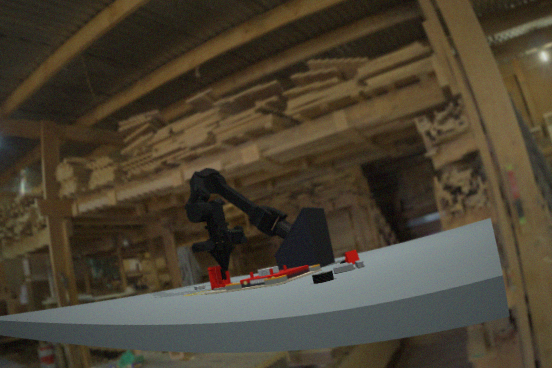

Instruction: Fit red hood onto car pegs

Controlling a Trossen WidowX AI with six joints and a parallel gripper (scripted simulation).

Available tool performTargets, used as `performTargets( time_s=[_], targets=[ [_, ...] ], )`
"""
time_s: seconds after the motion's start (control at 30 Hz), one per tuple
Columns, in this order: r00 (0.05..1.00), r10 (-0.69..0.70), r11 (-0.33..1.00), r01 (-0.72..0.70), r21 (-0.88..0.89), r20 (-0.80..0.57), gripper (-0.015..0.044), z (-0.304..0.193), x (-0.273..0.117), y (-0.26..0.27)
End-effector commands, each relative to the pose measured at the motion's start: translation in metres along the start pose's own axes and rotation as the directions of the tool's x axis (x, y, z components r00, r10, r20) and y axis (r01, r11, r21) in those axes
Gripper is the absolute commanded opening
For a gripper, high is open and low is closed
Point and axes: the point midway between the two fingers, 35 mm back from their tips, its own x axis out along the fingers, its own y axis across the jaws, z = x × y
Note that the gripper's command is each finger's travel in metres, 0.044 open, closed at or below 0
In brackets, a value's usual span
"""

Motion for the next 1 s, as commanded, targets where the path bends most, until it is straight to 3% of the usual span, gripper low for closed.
performTargets(
  time_s=[0.0,0.97],
  targets=[
    [1.0,-0.001,1.0,0.001,0.028,0.005,0.0,0.0,-0.0001,-0.0006],
    [1.0,-0.002,0.983,0.001,0.183,0.007,0.0,-0.0018,-0.0001,-0.0014]
  ],
)
